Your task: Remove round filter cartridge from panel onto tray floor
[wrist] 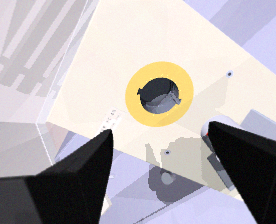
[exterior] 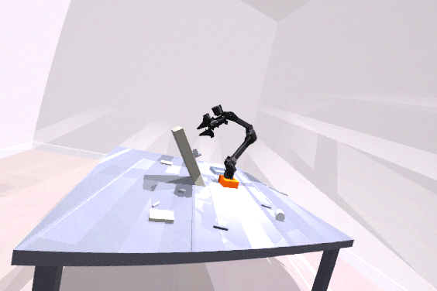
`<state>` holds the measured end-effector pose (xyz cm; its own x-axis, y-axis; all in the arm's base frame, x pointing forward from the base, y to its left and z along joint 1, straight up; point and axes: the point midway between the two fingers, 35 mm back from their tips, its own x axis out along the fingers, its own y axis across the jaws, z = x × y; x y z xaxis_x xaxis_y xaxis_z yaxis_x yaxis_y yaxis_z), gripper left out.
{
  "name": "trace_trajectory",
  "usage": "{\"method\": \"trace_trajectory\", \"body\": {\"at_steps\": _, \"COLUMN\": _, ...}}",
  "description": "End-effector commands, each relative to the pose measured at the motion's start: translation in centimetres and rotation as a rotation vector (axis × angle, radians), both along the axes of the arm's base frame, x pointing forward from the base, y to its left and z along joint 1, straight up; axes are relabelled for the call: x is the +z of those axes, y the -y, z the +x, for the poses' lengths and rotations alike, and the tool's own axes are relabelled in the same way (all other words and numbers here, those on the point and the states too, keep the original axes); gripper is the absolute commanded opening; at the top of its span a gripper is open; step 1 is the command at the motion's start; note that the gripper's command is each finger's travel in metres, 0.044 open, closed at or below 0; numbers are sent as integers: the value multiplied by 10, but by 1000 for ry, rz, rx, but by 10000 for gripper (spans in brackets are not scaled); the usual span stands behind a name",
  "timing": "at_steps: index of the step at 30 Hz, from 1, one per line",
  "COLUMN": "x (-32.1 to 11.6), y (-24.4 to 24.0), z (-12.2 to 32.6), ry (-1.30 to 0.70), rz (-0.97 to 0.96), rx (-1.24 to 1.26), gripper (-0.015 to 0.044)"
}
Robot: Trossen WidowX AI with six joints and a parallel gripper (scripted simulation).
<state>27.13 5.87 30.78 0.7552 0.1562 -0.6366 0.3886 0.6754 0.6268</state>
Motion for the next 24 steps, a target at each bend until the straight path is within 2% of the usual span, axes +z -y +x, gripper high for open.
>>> {"method": "trace_trajectory", "body": {"at_steps": 1, "x": -51, "y": 2, "z": -11, "ry": -104, "rz": -399, "rx": 368, "gripper": 305}}
{"method": "trace_trajectory", "body": {"at_steps": 6, "x": -87, "y": 5, "z": -26, "ry": -171, "rz": -668, "rx": 709, "gripper": 305}}
{"method": "trace_trajectory", "body": {"at_steps": 24, "x": -95, "y": 4, "z": -21, "ry": -173, "rz": -678, "rx": 722, "gripper": 305}}
